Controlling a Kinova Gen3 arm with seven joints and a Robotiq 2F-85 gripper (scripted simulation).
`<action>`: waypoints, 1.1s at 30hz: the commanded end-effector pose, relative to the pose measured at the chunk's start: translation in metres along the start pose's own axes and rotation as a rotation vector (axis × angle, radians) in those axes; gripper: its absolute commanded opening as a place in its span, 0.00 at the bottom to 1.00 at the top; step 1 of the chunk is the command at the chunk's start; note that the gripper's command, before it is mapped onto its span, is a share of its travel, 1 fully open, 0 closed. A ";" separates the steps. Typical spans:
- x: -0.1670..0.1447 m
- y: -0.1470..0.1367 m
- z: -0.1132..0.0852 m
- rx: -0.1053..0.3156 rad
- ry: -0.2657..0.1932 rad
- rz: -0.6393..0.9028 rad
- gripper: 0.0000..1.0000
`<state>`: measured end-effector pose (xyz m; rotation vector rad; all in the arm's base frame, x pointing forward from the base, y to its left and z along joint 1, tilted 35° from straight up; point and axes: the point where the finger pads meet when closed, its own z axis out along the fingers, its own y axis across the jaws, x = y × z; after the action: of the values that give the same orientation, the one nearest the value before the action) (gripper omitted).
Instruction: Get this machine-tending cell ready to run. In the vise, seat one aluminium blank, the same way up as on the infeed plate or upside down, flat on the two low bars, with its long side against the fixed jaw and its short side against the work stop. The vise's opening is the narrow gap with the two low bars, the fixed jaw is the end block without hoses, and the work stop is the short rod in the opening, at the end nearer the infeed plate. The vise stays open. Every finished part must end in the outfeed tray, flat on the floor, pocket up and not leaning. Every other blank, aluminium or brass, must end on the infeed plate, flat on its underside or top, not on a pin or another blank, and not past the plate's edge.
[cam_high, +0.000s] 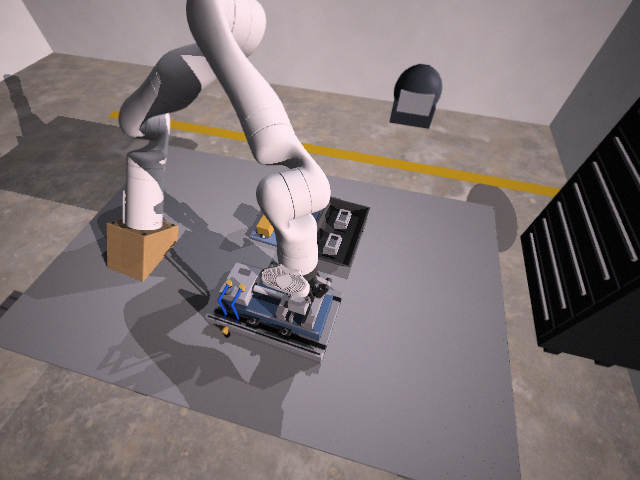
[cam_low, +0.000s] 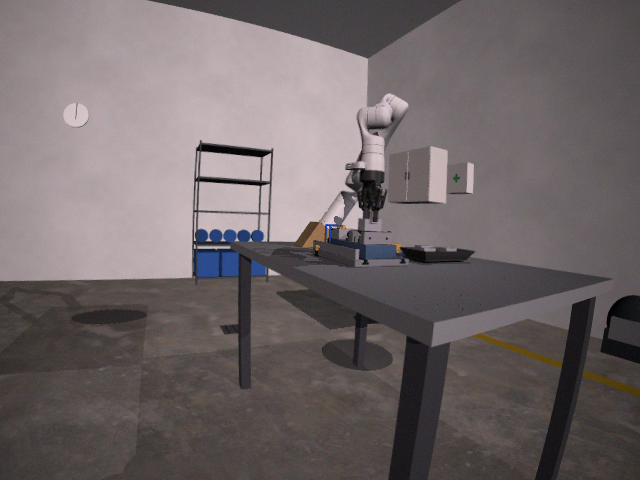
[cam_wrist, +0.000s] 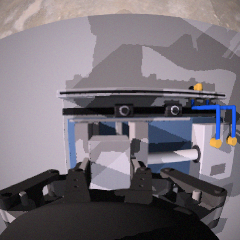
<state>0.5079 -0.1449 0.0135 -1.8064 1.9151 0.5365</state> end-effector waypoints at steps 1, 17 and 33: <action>0.000 0.000 0.000 0.001 0.001 0.000 0.00; 0.000 0.000 0.005 0.001 0.001 0.000 0.00; 0.000 0.000 0.011 0.001 0.001 0.000 0.00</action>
<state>0.5086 -0.1388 0.0045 -1.8064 1.9151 0.5362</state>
